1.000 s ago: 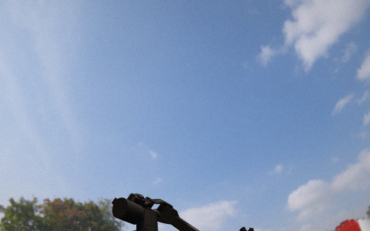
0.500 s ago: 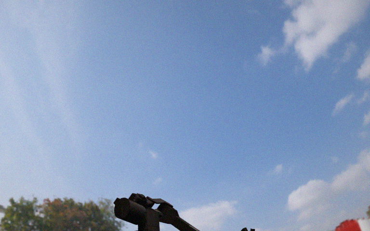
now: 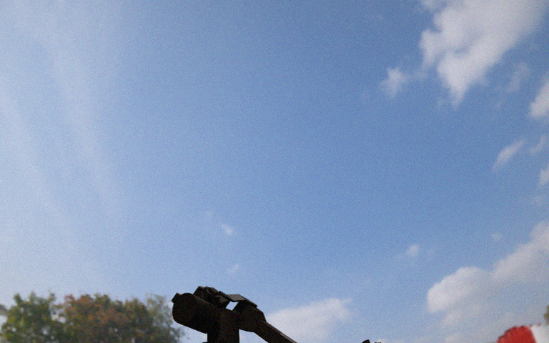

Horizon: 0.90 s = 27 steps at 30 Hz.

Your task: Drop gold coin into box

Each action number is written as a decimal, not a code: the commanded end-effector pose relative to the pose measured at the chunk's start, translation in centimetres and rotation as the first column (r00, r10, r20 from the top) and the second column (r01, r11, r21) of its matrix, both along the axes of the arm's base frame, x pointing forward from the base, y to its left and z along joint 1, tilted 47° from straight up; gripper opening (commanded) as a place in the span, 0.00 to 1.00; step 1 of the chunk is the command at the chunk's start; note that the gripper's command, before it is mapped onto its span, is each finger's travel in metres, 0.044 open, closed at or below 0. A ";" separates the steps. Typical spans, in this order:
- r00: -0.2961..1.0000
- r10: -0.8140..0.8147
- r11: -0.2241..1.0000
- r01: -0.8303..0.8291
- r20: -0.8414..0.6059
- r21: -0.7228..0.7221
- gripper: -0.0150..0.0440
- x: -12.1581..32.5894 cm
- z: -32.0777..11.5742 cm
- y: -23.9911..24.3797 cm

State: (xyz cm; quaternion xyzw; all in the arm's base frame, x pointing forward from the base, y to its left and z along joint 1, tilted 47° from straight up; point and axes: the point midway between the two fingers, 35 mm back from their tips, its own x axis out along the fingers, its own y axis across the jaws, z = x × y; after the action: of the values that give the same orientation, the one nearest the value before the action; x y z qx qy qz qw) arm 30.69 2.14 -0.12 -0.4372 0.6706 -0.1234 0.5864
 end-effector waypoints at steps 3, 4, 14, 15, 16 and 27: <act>1.000 0.000 1.000 0.000 -0.001 0.003 0.26 -0.2 -0.3 0.2; 1.000 0.000 1.000 0.000 -0.001 0.001 0.25 -0.2 -0.2 0.1; 1.000 0.000 1.000 0.000 0.000 -0.001 0.25 0.0 -0.2 -0.1; 1.000 0.000 1.000 0.000 0.000 -0.001 0.25 0.0 -0.2 -0.1; 1.000 0.000 1.000 0.000 0.000 -0.001 0.25 0.0 -0.3 -0.1; 1.000 0.004 1.000 -0.004 -0.004 -0.001 0.25 -0.1 -0.7 -0.5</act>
State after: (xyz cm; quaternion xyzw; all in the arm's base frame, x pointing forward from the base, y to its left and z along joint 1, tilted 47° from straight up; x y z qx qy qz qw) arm 30.68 1.86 -0.64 -0.4362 0.6708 -0.1223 0.5872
